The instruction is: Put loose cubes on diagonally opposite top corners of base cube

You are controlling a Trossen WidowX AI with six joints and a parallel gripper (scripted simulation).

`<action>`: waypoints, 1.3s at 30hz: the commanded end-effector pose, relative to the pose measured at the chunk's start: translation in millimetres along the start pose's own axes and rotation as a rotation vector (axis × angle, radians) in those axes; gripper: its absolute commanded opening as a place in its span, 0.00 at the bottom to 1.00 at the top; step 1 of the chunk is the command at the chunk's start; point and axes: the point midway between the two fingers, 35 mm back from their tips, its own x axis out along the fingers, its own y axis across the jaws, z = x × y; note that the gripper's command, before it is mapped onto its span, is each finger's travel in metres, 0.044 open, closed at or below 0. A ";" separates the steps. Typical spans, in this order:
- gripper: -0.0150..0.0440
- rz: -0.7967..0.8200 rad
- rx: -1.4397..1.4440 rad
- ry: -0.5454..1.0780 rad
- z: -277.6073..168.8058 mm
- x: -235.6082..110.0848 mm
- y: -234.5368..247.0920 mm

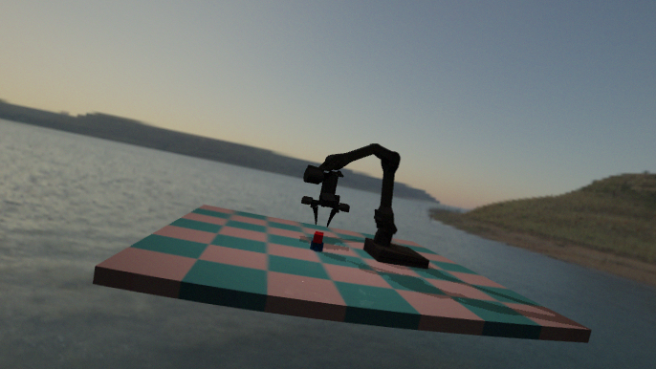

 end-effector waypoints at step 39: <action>0.93 0.007 0.002 -0.012 125.0 -32.1 67.5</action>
